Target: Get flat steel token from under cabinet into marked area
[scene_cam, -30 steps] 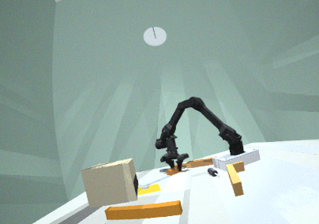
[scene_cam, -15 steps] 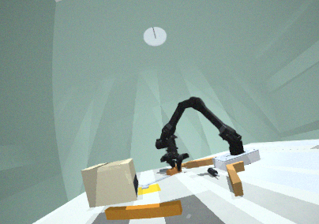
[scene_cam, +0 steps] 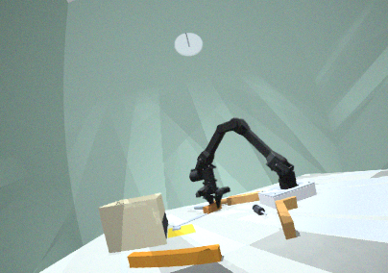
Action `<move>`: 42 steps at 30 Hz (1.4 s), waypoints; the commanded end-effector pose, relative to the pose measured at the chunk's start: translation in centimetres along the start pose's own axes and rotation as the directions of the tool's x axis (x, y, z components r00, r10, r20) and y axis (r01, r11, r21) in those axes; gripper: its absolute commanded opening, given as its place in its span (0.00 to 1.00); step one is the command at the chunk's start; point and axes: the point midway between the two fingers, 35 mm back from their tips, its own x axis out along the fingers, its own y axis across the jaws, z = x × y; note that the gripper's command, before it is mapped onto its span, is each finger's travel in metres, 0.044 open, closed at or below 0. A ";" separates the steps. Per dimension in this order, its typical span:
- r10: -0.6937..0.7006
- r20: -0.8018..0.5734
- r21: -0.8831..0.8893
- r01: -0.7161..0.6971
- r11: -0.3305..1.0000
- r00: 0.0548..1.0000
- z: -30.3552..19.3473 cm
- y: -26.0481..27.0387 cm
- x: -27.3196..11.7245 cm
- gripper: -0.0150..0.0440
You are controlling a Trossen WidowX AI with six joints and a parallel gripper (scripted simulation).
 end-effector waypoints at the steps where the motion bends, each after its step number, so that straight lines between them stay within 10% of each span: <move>1: 0.001 0.001 0.003 -0.001 1.000 1.000 -0.8 0.0 -0.1 0.25; 25: 0.002 -0.001 0.001 -0.002 1.000 1.000 -5.3 -0.1 -0.1 0.25; 42: 0.004 -0.004 0.003 -0.004 1.000 1.000 -5.0 -0.3 -2.9 1.00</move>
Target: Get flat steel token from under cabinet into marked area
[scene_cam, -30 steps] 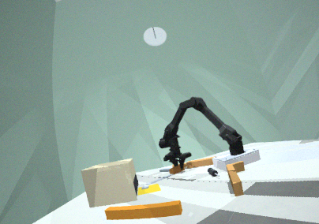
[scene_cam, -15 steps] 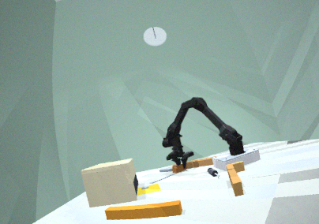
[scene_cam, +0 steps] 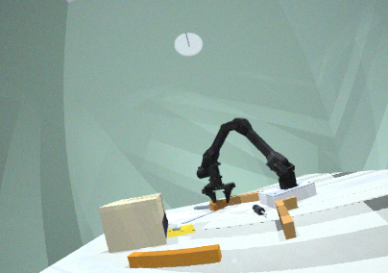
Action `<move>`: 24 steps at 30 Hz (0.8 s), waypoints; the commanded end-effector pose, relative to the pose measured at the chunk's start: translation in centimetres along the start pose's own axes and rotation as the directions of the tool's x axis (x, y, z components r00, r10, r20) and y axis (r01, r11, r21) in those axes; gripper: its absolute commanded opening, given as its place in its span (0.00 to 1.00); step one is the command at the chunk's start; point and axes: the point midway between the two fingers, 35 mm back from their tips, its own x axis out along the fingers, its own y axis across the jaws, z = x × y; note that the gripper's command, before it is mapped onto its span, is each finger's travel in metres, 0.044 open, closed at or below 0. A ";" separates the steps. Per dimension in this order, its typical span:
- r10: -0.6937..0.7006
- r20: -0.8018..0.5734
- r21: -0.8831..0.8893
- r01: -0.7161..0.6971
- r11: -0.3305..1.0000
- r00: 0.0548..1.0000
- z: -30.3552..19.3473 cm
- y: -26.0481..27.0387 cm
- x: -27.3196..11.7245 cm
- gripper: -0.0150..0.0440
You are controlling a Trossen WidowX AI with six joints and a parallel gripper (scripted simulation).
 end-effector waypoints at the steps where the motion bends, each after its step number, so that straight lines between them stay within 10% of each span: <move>1: -0.019 0.002 0.001 0.019 1.000 1.000 0.0 -0.5 -2.8 1.00; 7: -0.021 0.005 0.000 0.021 1.000 1.000 -0.1 -0.1 -8.9 1.00; 24: -0.029 -0.001 0.003 0.029 1.000 1.000 -0.1 -0.4 -7.9 1.00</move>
